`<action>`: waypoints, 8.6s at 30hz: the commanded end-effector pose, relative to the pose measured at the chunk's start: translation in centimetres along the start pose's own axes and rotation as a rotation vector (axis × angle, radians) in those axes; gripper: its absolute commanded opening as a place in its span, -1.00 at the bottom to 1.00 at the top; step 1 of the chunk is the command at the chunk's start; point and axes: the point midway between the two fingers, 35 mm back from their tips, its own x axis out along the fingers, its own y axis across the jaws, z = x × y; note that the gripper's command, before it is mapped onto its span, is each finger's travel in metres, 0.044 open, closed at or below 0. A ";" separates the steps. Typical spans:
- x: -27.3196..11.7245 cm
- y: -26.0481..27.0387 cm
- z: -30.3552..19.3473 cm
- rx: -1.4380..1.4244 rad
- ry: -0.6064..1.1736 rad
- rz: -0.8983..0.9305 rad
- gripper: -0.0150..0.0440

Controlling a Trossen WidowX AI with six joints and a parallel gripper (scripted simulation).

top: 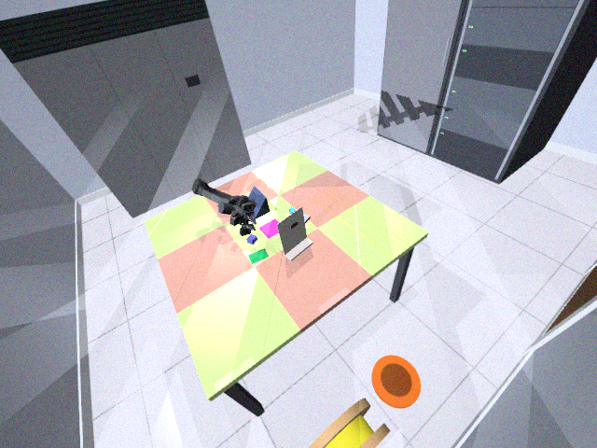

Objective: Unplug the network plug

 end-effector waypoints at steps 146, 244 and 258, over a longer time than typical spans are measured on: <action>6.2 1.7 -14.2 0.393 0.282 0.081 -0.49; -0.1 6.5 -13.0 0.408 0.325 0.014 -0.49; -1.8 3.6 -16.3 0.418 0.448 -0.255 -0.49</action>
